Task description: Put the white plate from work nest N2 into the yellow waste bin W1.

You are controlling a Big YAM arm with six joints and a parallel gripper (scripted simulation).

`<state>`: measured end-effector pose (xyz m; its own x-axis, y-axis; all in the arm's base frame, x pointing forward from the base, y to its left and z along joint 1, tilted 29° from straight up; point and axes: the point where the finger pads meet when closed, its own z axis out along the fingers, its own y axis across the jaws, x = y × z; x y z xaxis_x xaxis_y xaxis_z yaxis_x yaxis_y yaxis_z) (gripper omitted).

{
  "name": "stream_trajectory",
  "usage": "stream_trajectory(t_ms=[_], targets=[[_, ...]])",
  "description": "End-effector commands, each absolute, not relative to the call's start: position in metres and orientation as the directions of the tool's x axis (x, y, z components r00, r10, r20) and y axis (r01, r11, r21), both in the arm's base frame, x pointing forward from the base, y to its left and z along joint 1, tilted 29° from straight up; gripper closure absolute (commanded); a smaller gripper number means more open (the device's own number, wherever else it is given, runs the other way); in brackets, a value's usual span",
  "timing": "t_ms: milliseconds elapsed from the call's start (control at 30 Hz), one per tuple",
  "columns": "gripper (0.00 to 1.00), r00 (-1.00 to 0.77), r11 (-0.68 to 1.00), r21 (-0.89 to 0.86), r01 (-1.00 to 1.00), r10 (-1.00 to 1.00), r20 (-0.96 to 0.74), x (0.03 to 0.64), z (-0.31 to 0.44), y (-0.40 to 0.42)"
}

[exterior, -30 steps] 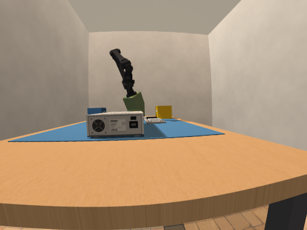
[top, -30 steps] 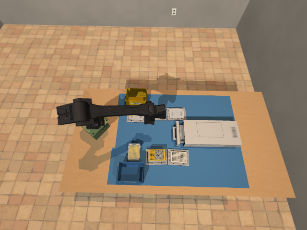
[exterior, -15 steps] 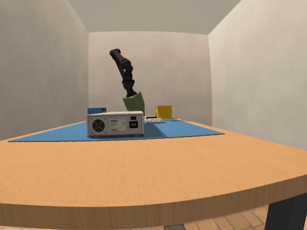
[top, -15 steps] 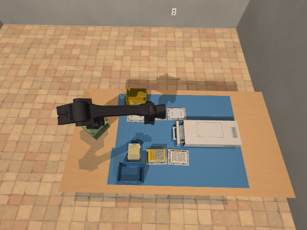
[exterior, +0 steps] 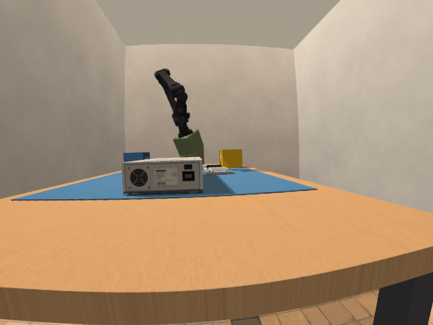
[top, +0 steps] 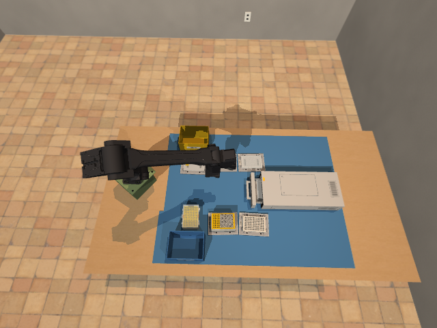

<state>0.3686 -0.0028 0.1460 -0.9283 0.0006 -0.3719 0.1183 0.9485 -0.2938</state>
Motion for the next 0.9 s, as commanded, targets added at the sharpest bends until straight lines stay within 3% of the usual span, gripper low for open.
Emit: stream_trajectory(t_ms=[0,867], targets=[[0.00,-0.899,0.947,-0.259,0.188,0.060,-0.434,0.393,0.166,-0.007],[0.00,-0.904,0.947,-0.274,0.170,0.039,-0.425,0.454,0.178,-0.072]])
